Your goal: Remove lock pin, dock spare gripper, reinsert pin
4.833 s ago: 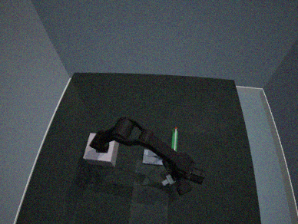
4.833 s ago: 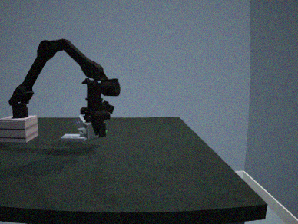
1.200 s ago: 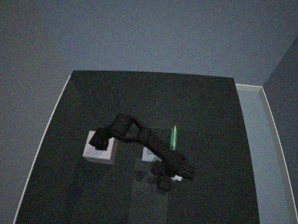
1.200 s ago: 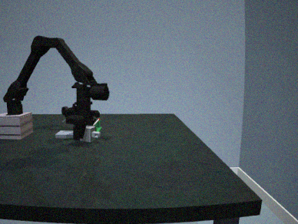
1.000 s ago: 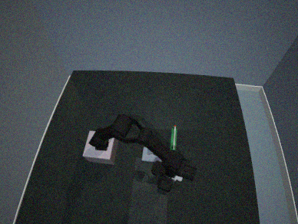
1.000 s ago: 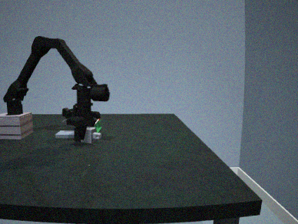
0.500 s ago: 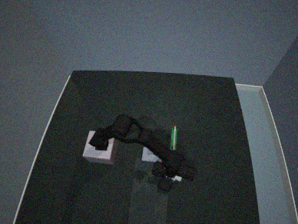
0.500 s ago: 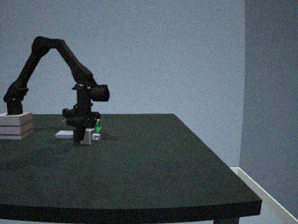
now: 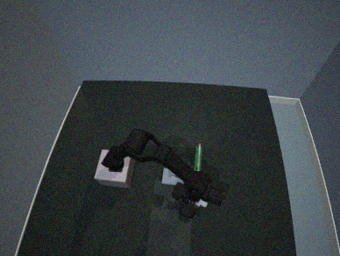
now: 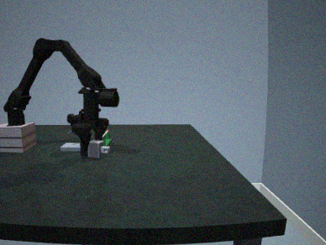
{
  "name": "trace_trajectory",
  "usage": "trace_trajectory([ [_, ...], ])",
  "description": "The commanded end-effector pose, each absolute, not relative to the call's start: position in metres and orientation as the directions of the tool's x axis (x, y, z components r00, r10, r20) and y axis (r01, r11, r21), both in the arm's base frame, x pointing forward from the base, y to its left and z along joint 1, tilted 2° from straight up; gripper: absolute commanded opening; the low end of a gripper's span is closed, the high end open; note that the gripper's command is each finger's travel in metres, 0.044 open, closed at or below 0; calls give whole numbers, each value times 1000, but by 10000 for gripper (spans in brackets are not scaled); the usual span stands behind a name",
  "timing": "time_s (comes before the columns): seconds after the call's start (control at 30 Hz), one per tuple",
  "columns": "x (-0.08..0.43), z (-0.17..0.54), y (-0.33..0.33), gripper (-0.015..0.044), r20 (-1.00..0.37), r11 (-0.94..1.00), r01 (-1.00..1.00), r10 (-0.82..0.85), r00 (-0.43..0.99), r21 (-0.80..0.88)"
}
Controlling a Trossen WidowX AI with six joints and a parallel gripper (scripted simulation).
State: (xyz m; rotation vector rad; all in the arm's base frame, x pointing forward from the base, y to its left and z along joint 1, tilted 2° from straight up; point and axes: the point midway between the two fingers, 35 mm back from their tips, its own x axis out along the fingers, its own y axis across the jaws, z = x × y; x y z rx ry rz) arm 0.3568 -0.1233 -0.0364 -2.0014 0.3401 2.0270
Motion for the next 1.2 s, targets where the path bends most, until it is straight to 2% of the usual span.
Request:
trace_trajectory([
  [0.0, 357, -25, -124, 440, -1000, -935, -353, 28, -7, -24],
  [0.4, 352, 0, -122, 440, -999, -935, -354, 33, -23, -23],
  [0.93, 351, -9, -122, 440, -999, -935, -354, 34, -25, -23],
  [1.17, 352, 34, -123, 440, -999, -935, -354, 34, -26, -23],
])
